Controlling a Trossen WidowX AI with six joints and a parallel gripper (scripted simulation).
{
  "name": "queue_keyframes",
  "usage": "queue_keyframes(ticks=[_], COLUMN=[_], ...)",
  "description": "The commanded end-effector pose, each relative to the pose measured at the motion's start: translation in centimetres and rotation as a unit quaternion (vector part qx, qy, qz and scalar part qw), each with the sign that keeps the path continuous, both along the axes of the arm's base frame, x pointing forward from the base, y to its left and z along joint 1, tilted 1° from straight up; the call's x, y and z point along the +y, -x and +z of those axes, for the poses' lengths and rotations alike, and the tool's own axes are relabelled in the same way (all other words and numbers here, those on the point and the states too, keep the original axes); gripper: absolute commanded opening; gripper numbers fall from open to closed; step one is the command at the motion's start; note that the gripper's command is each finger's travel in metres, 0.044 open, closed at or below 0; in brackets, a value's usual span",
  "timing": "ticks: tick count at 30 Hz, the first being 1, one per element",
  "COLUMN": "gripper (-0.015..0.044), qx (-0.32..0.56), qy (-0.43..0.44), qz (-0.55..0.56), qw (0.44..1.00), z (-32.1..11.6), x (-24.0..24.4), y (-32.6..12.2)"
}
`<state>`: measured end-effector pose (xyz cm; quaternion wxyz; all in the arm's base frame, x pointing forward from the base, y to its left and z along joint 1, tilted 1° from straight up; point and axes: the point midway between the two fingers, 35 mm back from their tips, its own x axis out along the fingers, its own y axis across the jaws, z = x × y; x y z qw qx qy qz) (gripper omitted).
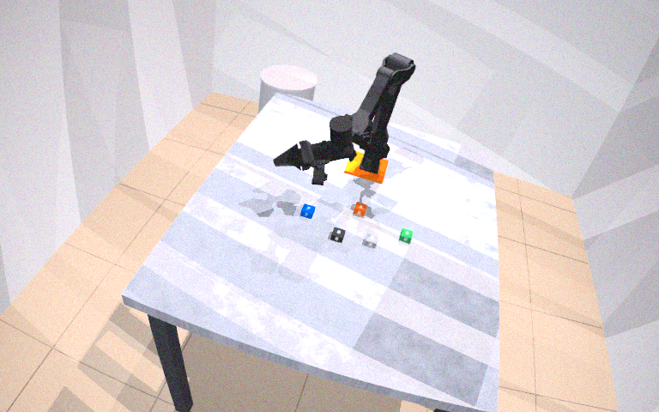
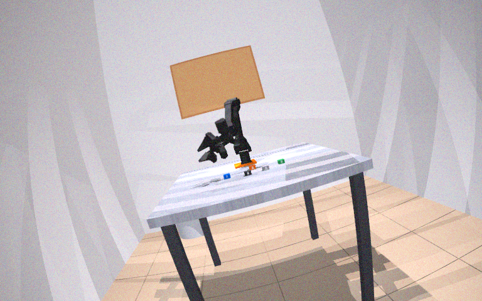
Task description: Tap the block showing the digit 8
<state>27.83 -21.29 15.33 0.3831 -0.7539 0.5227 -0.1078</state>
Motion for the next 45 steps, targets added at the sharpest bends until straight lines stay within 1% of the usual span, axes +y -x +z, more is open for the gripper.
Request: queue_keyframes(ticks=[1,3,6,11,16,21,22,24,26,45], gripper=[0.0400,0.0400,0.0400,0.0400,0.0400,0.0400,0.0400,0.0400,0.0400,0.0400], qx=[-0.002,-0.019,-0.053,-0.093,-0.116,-0.123,-0.134,-0.126,-0.123,-0.123], qy=[-0.005,-0.049,-0.154,-0.334,-0.490,-0.592,-0.604,-0.612,-0.614,-0.614], qz=[0.001,0.006,0.002,-0.056,-0.178,-0.350,-0.381,-0.428,-0.447,-0.447], qw=[1.000,0.999,0.987,0.936,0.845,0.715,0.687,0.653,0.638,0.638], z=[0.0,-0.3,-1.0,-1.9,-1.8,-0.3,0.3,0.8,1.1,1.1], x=[0.0,0.1,0.4,1.7,3.9,6.8,7.3,8.1,8.5,8.5], y=[-0.2,-1.3,-3.3,-4.9,-4.6,-2.6,-2.6,-1.6,-1.3,-1.3])
